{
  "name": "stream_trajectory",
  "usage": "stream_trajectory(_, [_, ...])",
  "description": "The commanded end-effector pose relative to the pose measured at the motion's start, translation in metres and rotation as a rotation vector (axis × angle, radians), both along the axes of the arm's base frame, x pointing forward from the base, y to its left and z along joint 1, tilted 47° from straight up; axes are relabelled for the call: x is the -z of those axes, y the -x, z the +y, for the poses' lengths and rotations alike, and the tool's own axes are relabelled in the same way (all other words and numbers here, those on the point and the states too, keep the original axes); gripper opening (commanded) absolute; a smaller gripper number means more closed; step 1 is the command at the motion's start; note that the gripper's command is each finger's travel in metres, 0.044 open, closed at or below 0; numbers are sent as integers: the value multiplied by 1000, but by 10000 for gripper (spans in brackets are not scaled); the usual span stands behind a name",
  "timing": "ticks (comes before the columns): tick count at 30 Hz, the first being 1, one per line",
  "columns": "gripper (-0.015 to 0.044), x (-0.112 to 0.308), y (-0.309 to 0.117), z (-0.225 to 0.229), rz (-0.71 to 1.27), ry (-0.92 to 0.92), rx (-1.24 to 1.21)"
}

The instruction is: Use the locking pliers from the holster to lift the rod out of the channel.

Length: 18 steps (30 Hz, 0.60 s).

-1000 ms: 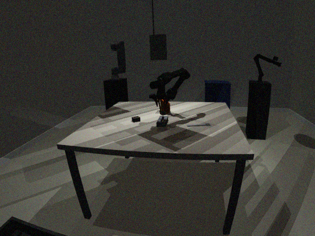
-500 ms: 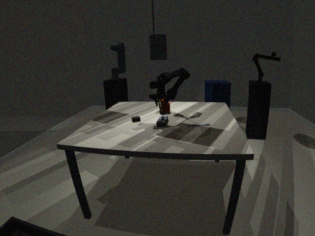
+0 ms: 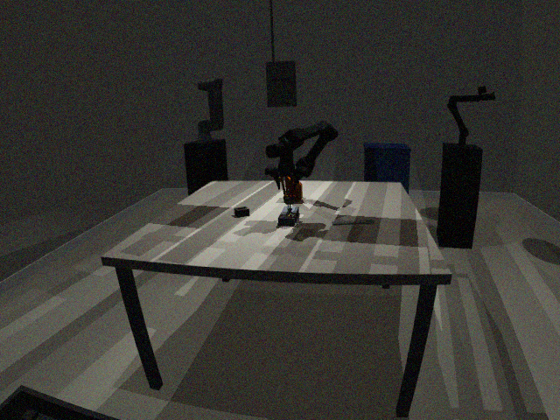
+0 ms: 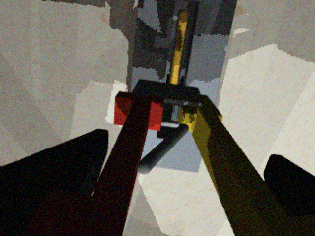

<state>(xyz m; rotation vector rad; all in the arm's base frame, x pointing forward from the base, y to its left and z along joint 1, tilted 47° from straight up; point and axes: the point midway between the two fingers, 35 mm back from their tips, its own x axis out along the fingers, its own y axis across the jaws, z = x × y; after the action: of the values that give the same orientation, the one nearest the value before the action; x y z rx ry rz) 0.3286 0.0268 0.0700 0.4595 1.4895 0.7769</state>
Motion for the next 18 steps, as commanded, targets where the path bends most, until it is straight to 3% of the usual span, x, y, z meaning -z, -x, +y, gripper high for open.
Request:
stream_trajectory(1, [319,0,-1,-1,-7,-3,4])
stream_trajectory(18, [319,11,0,12,-7,-4,4])
